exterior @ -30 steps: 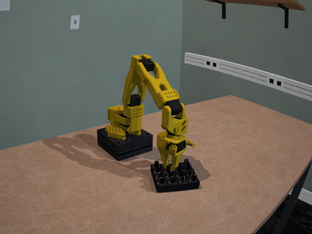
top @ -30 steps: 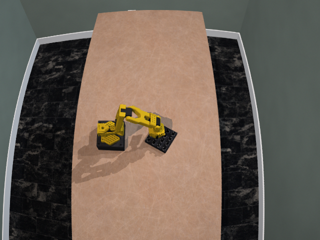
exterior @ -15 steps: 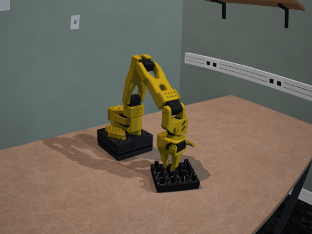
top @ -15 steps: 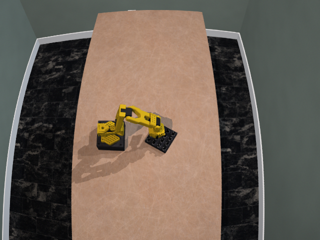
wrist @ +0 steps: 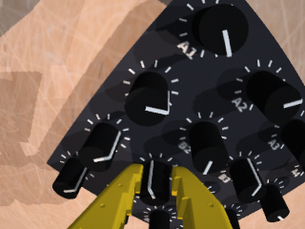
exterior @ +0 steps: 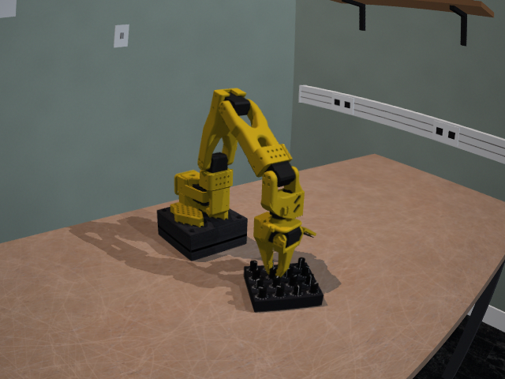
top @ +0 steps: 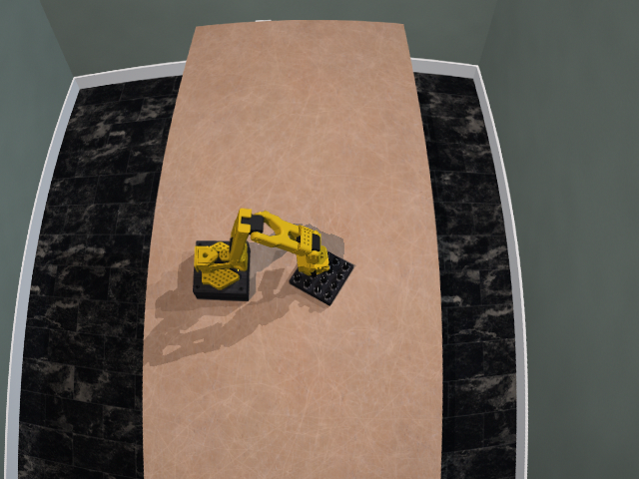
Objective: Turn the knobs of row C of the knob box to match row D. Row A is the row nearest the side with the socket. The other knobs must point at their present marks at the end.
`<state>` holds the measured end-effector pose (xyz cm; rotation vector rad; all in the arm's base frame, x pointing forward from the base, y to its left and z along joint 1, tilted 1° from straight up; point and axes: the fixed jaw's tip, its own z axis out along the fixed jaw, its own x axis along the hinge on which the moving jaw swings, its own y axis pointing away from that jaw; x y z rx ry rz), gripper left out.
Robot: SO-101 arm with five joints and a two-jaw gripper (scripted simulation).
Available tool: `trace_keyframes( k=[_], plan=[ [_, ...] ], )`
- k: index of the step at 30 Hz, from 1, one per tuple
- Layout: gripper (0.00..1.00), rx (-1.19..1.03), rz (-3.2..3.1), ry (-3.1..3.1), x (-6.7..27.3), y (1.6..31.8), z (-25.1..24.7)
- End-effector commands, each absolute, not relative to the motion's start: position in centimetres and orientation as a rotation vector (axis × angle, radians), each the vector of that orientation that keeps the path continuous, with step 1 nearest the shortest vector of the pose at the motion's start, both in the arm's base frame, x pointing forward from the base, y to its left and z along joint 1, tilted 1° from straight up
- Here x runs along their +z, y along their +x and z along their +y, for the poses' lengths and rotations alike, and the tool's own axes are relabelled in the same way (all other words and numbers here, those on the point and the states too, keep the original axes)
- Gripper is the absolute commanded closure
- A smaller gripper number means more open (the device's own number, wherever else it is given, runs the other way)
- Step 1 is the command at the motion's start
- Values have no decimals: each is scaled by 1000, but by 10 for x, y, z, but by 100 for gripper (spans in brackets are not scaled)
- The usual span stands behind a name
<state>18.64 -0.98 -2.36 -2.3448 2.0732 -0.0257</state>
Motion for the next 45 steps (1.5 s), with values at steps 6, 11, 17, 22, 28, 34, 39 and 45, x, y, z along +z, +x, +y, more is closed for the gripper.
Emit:
trace_keyframes(
  k=[6, 11, 17, 22, 28, 34, 39, 45],
  plan=[
    [92, -9, 2095, -2335, -24, 182, -11],
    [92, -9, 2095, -2335, -24, 182, -11],
    [92, -9, 2095, -2335, -22, 183, -11],
    [92, -9, 2095, -2335, -17, 183, -11],
    [92, -9, 2095, -2335, -12, 183, -11],
    [92, -9, 2095, -2335, -3, 183, -11],
    [92, -9, 2095, -2335, 5, 183, -11],
    [92, -9, 2095, -2335, 9, 183, -10]
  ],
)
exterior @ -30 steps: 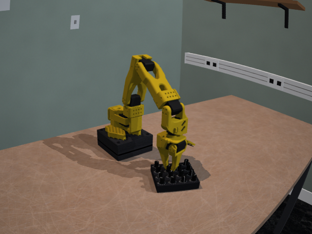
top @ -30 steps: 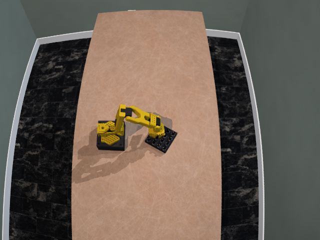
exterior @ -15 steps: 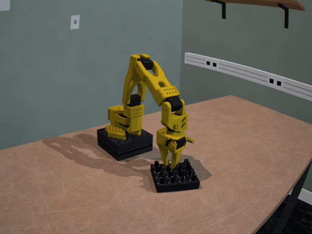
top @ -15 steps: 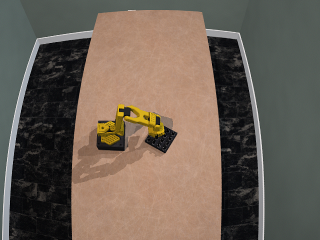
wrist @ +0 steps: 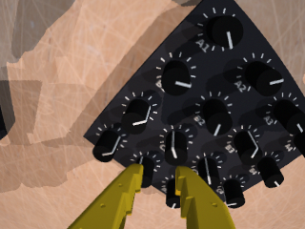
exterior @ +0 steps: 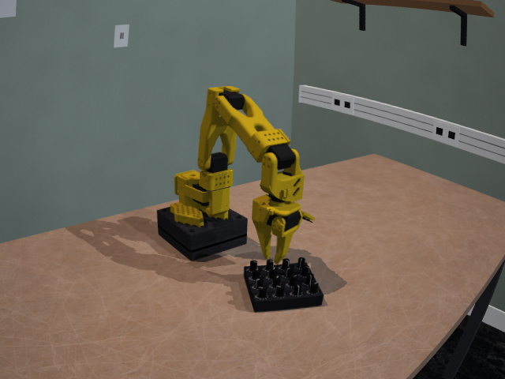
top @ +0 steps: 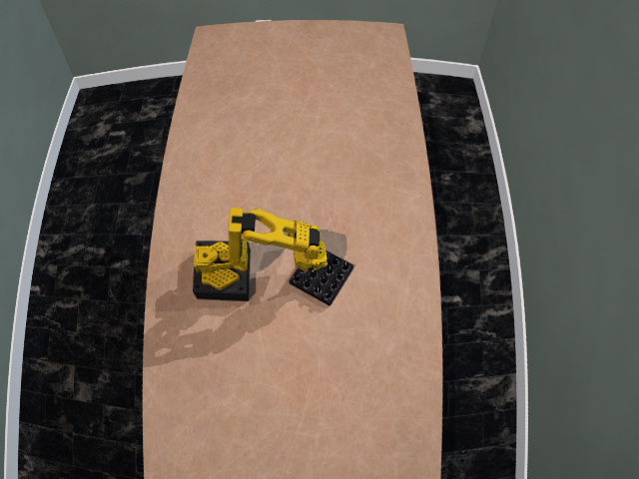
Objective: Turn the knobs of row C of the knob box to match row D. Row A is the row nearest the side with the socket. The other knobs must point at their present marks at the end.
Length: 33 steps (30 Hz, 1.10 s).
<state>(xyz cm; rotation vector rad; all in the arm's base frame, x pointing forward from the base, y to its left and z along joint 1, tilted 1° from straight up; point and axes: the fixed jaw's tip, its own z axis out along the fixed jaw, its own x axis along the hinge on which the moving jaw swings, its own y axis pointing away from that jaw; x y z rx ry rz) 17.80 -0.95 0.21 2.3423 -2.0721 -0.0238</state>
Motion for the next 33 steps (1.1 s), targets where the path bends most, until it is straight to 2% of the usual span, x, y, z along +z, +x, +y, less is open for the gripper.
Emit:
trace_keyframes(
  k=[1, 19, 33],
  plan=[
    [92, 9, -2101, 2342, 10, 182, -10],
    [92, 9, -2101, 2342, 14, 181, -10],
    [92, 10, -2101, 2342, 15, 169, -10]
  ],
)
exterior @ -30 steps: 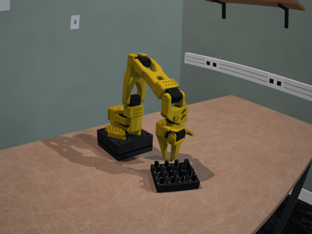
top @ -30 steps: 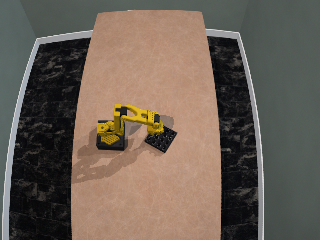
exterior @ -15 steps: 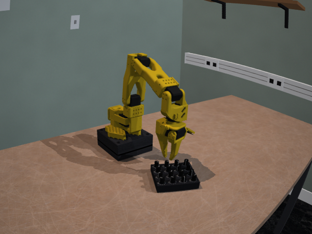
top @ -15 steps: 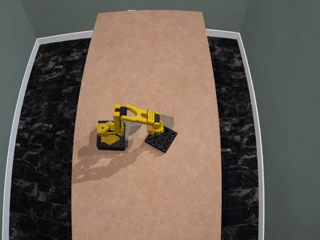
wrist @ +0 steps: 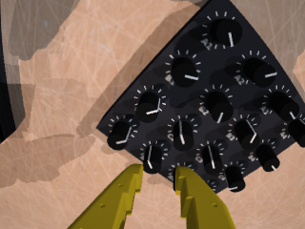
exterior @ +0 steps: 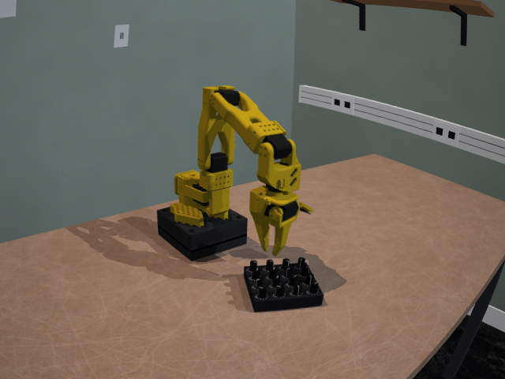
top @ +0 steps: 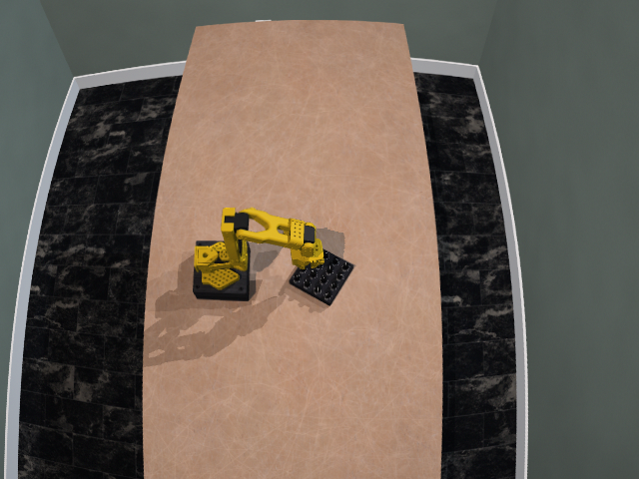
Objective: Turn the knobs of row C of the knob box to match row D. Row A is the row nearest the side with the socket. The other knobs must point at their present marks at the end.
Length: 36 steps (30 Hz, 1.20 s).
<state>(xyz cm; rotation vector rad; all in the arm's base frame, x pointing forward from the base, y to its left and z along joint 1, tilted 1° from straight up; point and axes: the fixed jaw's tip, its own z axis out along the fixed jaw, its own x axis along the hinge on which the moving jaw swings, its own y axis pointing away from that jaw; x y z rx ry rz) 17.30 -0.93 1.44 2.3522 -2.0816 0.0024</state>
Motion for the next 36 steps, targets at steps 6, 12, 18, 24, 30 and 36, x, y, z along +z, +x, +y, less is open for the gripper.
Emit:
trace_keyframes(
  k=[6, 12, 18, 24, 30, 36],
  plan=[
    [92, 10, -2101, 2342, 16, 164, -10],
    [92, 10, -2102, 2342, 16, 162, -9],
    [92, 10, -2101, 2343, 16, 162, -9],
    [92, 10, -2084, 2358, 16, 162, -10],
    [92, 10, -2026, 2407, 16, 162, -10],
    [92, 10, -1958, 2462, 16, 162, -11]
  ],
)
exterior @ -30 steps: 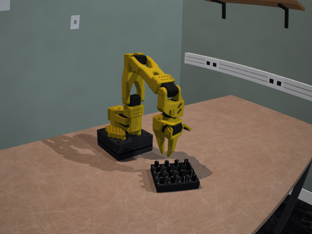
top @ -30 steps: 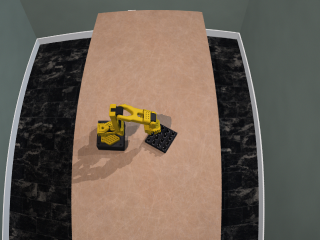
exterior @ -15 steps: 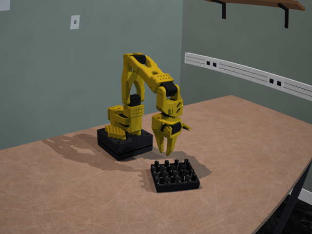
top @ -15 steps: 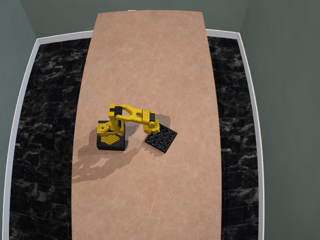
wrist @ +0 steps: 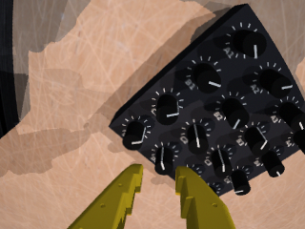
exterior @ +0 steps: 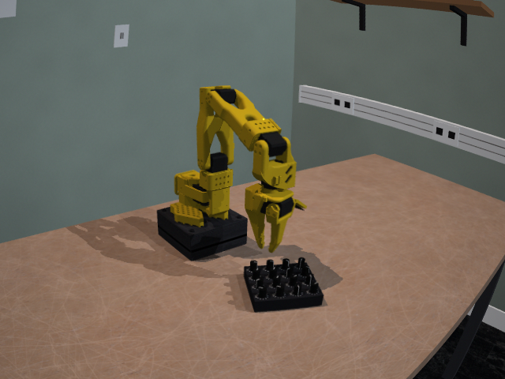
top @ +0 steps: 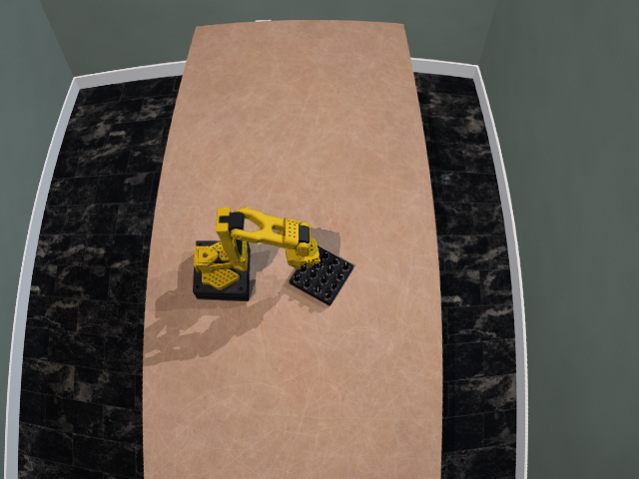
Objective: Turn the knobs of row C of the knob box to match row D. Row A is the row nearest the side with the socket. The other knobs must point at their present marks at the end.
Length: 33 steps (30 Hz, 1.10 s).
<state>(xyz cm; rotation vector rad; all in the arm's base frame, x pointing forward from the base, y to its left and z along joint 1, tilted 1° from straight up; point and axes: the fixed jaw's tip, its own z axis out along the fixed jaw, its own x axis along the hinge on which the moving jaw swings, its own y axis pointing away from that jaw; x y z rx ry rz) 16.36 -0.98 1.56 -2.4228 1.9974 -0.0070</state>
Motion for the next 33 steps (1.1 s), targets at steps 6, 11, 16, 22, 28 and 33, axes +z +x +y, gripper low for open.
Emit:
trace_keyframes(
  k=[6, 11, 16, 22, 28, 33],
  plan=[
    [92, -11, 1800, -2569, 16, 162, -13],
    [92, -11, 1625, -2684, 16, 163, -15],
    [91, -11, 1500, -2756, 16, 163, -16],
    [91, -12, 1211, -2896, 16, 164, -18],
    [91, -12, 887, -3012, 16, 165, -21],
    [91, -12, 718, -3057, 16, 166, -22]
  ],
)
